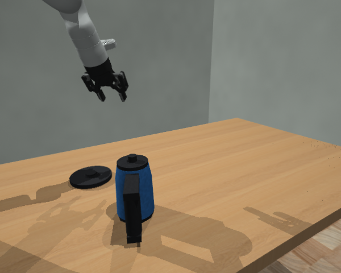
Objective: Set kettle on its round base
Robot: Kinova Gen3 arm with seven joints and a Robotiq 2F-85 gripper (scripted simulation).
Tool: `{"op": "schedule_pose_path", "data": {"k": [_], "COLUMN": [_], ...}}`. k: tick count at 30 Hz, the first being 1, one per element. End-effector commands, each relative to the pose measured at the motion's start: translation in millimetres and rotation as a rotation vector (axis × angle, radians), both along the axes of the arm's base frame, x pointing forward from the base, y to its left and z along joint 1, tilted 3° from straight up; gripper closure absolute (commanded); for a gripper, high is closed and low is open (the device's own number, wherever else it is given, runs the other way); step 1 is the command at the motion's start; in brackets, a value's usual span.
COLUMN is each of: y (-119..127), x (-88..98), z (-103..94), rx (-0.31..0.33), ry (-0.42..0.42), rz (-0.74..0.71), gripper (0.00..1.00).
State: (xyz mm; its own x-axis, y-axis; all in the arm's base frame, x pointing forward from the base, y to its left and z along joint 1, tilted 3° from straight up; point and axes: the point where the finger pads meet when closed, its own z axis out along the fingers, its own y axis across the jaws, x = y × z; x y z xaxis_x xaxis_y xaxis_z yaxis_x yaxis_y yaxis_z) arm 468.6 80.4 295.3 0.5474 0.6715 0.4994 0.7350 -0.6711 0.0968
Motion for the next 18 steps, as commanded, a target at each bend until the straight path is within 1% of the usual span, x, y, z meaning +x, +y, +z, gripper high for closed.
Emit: {"op": "schedule_pose_path", "data": {"k": [1, 3, 18], "y": [-1, -1, -7], "x": [-9.9, -9.9, -67.1], "z": [6.8, 6.8, 6.2], "rx": [-0.021, -0.021, -0.127], "ry": [-0.004, -0.004, 0.067], "rz": [0.017, 0.017, 0.126], "gripper": [0.20, 0.20, 0.20]}}
